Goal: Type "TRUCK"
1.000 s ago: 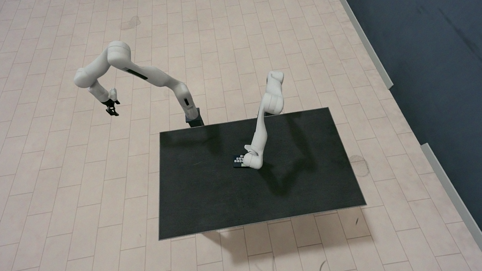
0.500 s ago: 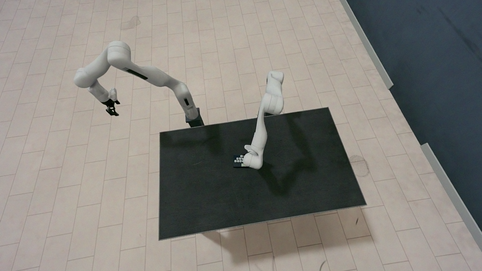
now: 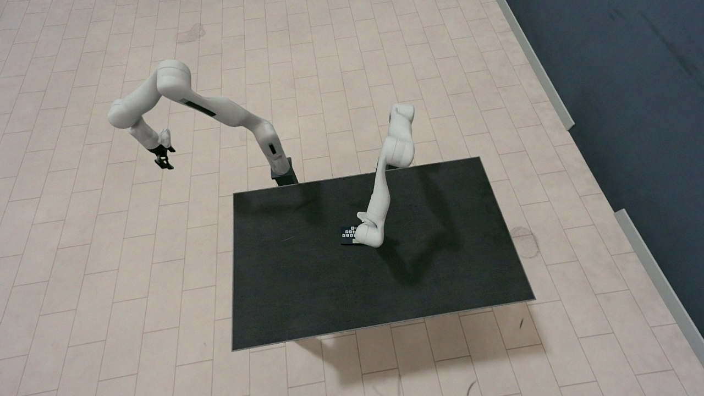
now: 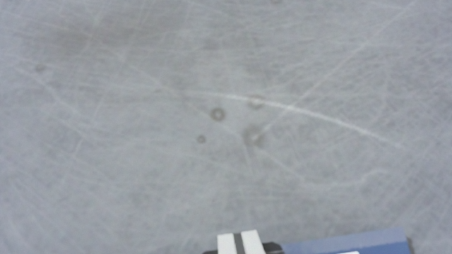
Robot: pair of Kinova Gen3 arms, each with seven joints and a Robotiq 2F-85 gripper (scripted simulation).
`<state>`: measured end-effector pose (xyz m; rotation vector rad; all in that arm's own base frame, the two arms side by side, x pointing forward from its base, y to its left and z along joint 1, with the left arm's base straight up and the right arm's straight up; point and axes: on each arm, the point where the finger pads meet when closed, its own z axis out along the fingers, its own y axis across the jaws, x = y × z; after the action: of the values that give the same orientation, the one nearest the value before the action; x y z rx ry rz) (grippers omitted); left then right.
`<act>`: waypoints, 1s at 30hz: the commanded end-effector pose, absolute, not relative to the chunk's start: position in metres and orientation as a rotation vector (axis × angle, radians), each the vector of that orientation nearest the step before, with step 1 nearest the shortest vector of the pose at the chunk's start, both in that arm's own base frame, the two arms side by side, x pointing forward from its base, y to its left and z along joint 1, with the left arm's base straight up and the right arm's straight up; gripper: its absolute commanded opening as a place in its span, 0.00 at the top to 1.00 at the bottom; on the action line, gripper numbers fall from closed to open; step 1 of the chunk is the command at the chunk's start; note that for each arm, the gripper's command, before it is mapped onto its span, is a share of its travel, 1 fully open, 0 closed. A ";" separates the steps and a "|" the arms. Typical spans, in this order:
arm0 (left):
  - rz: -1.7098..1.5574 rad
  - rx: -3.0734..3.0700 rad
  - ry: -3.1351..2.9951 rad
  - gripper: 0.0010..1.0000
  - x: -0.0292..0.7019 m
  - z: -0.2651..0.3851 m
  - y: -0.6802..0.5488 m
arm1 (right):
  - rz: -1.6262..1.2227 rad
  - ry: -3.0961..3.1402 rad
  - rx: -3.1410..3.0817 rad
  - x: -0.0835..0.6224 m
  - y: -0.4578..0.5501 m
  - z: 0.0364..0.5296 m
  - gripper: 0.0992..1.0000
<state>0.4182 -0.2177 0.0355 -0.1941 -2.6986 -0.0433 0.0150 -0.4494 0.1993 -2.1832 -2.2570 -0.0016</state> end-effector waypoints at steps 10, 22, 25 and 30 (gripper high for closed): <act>-0.042 -0.194 -2.701 0.90 0.419 0.048 -0.218 | 0.000 -2.258 -2.184 0.015 -0.450 0.200 0.00; -0.042 -0.194 -2.701 0.90 0.425 0.048 -0.246 | 0.000 -2.258 -2.184 0.015 -0.450 0.200 0.00; -0.042 -0.194 -2.701 0.90 0.429 0.048 -0.263 | 0.000 -2.258 -2.184 0.015 -0.450 0.200 0.00; -0.042 -0.194 -2.701 0.90 0.434 0.048 -0.286 | 0.000 -2.258 -2.184 0.015 -0.450 0.200 0.00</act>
<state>0.4306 -0.2760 0.0472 -0.1946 -2.7016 -0.0406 0.0150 -0.4494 0.1993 -2.1832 -2.2570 -0.0016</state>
